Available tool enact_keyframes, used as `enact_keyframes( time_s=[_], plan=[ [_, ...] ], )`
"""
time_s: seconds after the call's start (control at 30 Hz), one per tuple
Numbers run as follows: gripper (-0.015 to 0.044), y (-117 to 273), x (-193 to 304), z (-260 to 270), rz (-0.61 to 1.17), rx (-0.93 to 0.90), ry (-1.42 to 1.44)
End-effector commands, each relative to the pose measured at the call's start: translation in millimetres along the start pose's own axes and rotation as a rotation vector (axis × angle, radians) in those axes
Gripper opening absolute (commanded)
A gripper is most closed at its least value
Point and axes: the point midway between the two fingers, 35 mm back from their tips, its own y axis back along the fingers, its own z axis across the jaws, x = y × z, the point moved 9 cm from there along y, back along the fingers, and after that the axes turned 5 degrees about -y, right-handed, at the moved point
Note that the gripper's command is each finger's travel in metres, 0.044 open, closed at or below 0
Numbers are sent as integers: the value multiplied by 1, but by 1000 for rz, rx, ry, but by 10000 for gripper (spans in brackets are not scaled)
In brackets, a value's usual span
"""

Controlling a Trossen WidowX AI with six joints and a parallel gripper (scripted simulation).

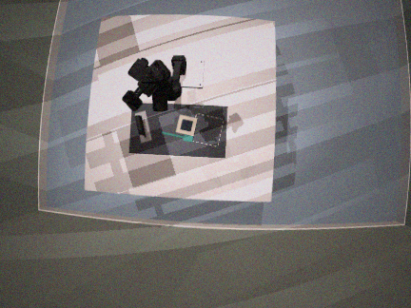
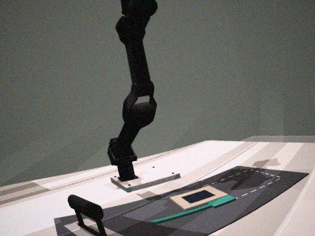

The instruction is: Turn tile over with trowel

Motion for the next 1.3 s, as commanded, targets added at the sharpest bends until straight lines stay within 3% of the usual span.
enact_keyframes(
  time_s=[0.0, 0.37, 0.67, 0.8, 1.2, 1.27],
  plan=[
    [374, 0, 0, 0, 0, 0, 0],
    [100, 0, 0, 0, 0, 1, 0],
    [100, 0, 0, 0, 0, 0, 0],
    [0, 0, 0, 0, 0, 0, 0],
    [0, 0, 0, 0, 0, 0, 0],
    [53, 0, 0, 0, 0, 0, 0]
  ],
)
